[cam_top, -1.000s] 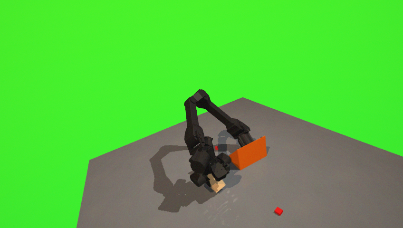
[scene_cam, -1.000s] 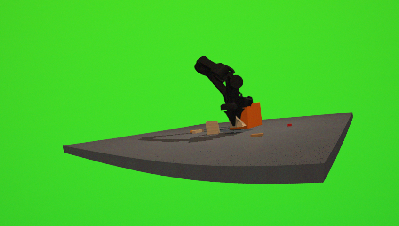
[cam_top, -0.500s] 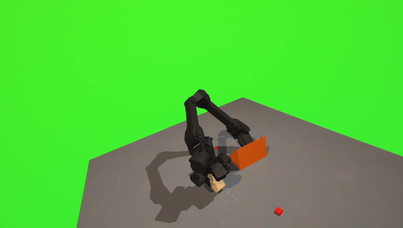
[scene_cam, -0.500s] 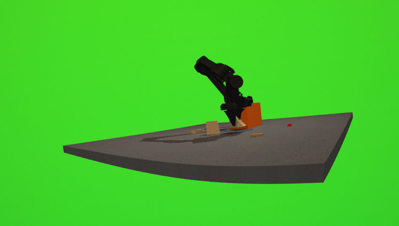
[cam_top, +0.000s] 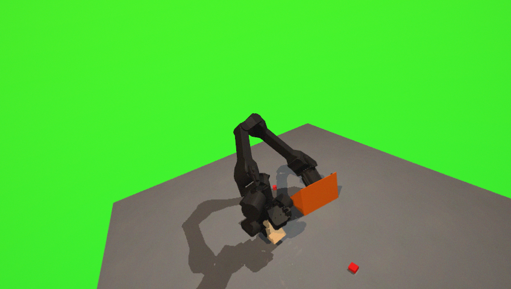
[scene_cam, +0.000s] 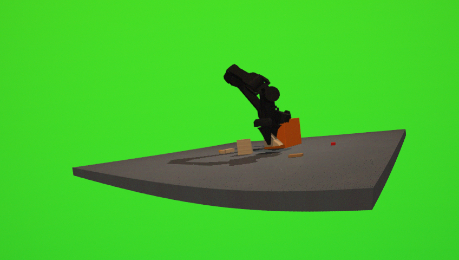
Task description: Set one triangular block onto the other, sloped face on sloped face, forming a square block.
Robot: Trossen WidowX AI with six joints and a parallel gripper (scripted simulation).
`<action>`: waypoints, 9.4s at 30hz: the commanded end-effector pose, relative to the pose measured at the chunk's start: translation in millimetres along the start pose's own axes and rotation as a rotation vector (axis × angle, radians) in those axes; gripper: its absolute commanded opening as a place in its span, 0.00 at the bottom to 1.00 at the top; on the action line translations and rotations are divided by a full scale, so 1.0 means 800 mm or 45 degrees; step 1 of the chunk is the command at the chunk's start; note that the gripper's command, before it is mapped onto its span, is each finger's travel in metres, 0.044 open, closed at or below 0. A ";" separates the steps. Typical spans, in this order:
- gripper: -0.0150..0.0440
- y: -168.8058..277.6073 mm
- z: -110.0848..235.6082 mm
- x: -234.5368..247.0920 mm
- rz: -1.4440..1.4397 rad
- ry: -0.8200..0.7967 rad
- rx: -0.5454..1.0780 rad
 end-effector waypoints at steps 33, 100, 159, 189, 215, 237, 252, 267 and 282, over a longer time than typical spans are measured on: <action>0.25 0.000 0.000 0.000 0.005 0.001 0.001; 1.00 0.008 0.038 -0.003 -0.005 -0.029 -0.069; 1.00 0.084 -0.014 -0.006 -0.007 -0.015 -0.879; 0.78 0.055 -0.051 0.001 -0.007 -0.016 -0.878; 0.25 0.040 -0.033 0.001 -0.007 -0.016 -0.681; 0.25 -0.031 0.002 0.002 -0.008 0.000 0.043; 0.25 -0.085 0.001 0.003 -0.009 0.010 0.539; 0.52 -0.100 -0.004 0.005 -0.003 0.001 0.662; 1.00 -0.100 -0.004 0.005 -0.003 0.001 0.662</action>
Point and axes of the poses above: the point midway between the two fingers, 35 mm back from their tips, its own z axis back along the fingers, its own x axis across the jaws, y = z × x, the point moved 4 cm from there along z, back along the fingers, and after that the axes turned 1 degree about -z, right-handed, at the moved point
